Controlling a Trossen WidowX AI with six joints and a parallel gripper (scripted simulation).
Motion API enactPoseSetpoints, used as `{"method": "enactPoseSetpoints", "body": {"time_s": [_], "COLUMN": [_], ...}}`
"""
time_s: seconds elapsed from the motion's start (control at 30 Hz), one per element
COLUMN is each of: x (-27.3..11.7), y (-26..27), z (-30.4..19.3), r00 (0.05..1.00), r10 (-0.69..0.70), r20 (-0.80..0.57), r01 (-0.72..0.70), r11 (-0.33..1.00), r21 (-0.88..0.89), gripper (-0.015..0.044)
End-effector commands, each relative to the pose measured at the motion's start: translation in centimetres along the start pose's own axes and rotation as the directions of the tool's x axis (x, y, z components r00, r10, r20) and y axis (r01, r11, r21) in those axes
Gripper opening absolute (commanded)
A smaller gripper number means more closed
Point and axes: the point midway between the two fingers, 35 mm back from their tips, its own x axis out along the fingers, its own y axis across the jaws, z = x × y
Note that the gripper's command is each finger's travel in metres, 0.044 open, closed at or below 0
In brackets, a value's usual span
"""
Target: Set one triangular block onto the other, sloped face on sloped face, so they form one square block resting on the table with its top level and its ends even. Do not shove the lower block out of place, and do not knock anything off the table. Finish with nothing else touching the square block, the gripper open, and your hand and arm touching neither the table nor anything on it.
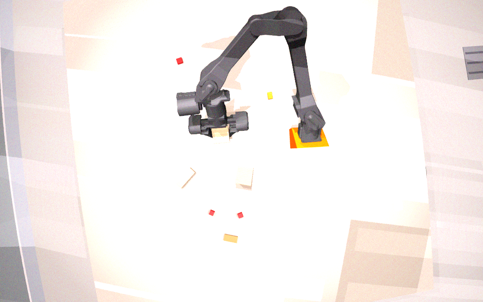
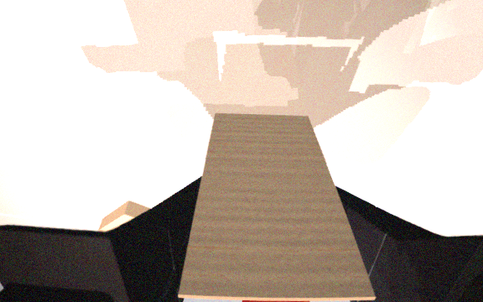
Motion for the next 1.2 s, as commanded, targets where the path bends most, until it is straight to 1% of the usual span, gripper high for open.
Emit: {"method": "enactPoseSetpoints", "body": {"time_s": [0.0, 0.17, 0.37, 0.4, 0.93, 1.17], "x": [-0.4, -0.7, -1.0, -0.8, -0.8, -0.8], "y": [0.0, 0.0, 0.0, -0.1, -0.1, -0.1], "z": [0.5, 1.4, 2.5, 2.1, 2.1, 2.1], "r00": [0.996, 0.977, 0.933, 0.952, 0.952, 0.952], "r10": [0.005, 0.005, 0.004, -0.002, -0.002, -0.002], "r20": [-0.084, -0.212, -0.360, -0.305, -0.305, -0.305], "r01": [-0.005, -0.005, -0.005, 0.002, 0.002, 0.002], "r11": [1.000, 1.000, 1.000, 1.000, 1.000, 1.000], "r21": [-0.002, -0.002, -0.002, -0.002, -0.002, -0.002], "gripper": [0.0000, 0.0000, 0.0000, 0.0026, 0.0440, 0.0440]}}
